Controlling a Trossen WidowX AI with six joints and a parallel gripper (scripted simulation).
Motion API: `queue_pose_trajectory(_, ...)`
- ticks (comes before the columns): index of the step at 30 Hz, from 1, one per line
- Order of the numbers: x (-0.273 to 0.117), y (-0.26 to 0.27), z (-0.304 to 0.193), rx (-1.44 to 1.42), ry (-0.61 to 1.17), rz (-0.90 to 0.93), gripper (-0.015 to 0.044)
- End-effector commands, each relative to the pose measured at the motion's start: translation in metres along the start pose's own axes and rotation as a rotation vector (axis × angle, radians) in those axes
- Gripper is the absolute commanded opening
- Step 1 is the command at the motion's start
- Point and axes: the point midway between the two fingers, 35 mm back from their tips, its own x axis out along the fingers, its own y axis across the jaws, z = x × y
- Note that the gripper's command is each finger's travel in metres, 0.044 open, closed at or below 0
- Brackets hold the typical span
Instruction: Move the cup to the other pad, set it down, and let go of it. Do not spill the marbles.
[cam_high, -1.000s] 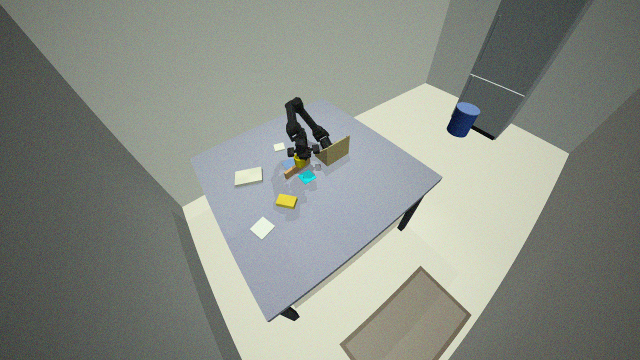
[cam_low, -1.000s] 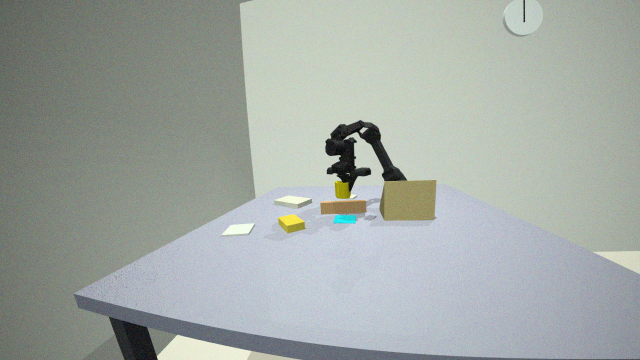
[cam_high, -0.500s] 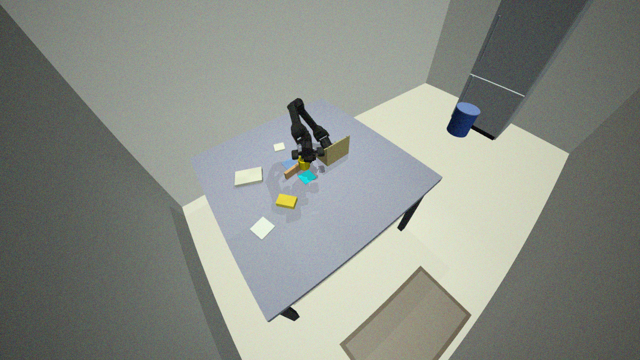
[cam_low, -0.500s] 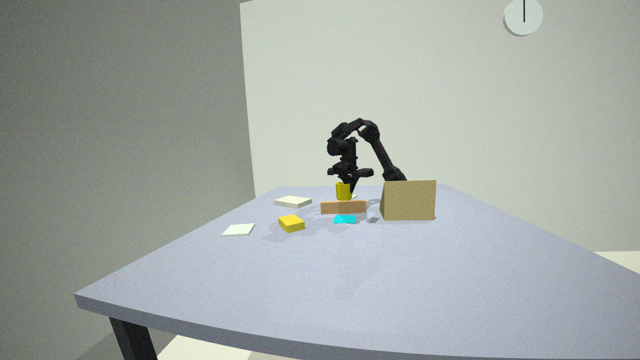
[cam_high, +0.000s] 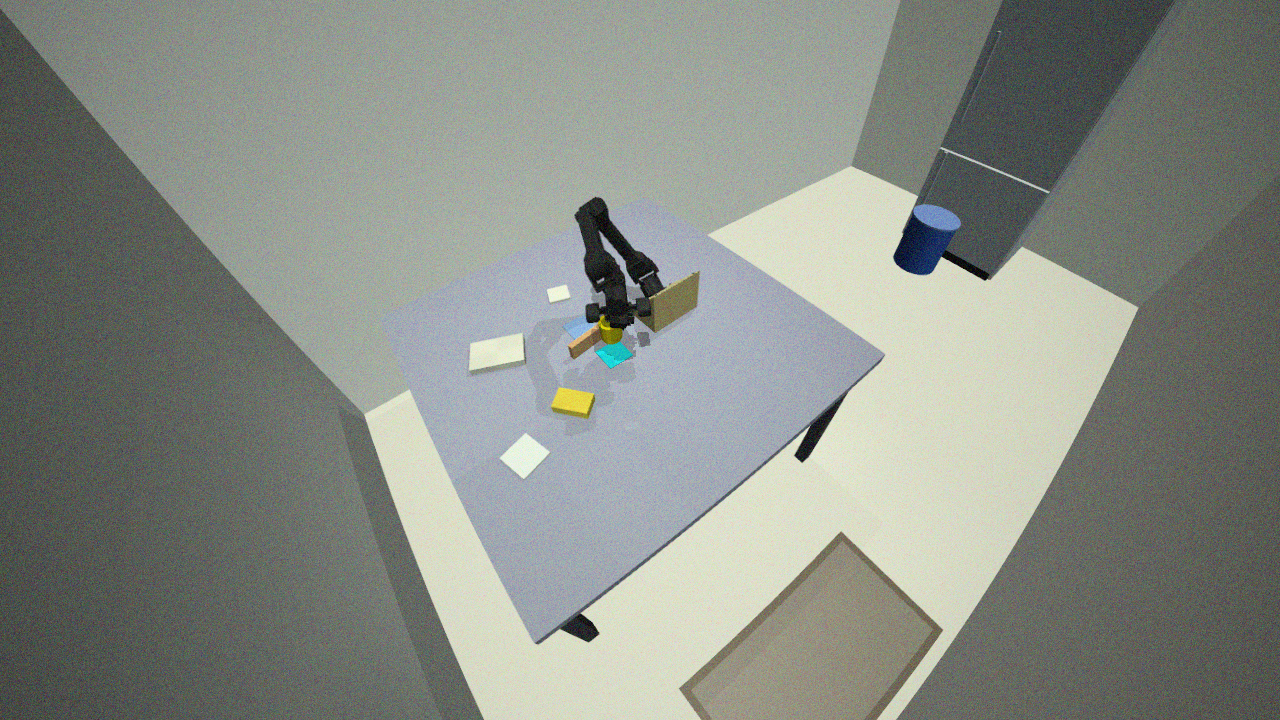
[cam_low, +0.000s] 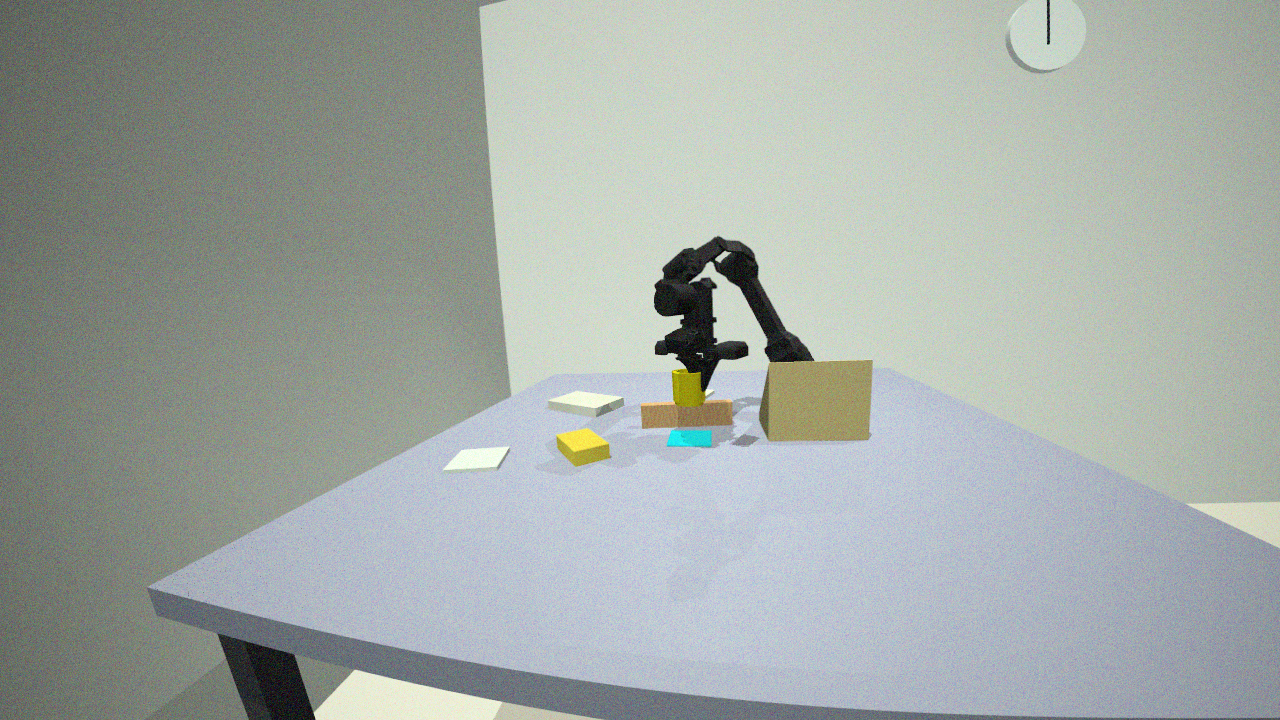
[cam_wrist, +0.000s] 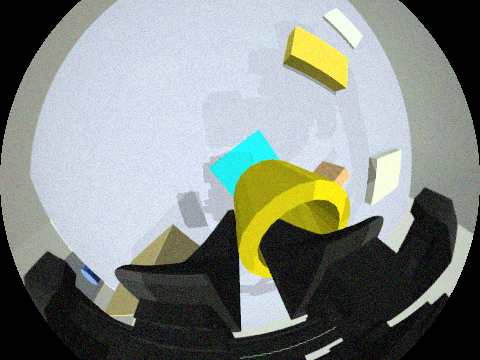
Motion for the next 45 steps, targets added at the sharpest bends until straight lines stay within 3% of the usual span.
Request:
queue_pose_trajectory(1,0.006,0.000,0.000,-0.004,0.001,-0.002,0.0000)
queue_pose_trajectory(45,0.066,0.000,0.000,-0.004,0.002,-0.004,0.0000)
